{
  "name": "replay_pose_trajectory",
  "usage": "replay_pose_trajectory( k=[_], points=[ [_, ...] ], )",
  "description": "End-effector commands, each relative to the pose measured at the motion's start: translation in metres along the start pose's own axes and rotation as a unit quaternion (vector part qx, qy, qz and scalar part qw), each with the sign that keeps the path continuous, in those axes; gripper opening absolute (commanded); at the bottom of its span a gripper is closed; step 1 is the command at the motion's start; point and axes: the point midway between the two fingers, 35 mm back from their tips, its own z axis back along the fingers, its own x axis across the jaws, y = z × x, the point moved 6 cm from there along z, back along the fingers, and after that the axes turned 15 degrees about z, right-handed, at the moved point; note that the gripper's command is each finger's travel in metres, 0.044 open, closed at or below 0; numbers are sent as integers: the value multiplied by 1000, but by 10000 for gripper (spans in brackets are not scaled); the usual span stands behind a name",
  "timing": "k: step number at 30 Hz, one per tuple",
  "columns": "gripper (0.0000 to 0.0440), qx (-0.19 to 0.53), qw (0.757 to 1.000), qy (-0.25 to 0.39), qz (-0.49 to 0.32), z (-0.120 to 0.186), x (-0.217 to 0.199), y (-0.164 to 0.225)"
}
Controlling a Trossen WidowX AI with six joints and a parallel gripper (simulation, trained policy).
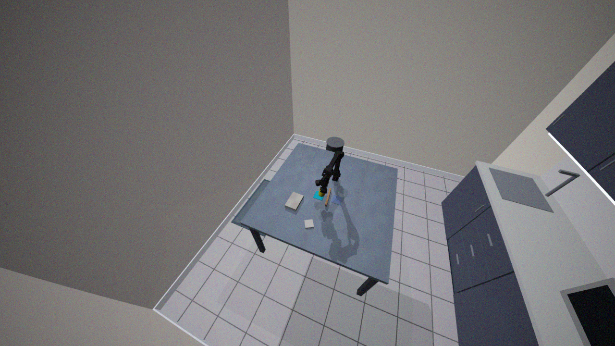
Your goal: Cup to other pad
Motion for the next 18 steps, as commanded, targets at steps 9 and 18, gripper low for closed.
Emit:
replay_pose_trajectory(
  k=[9, 18],
  points=[
    [1, -7, 1000, 8, -26, -29, -19, -9],
    [18, -2, 999, 20, -39, -51, -34, -4]
  ],
)
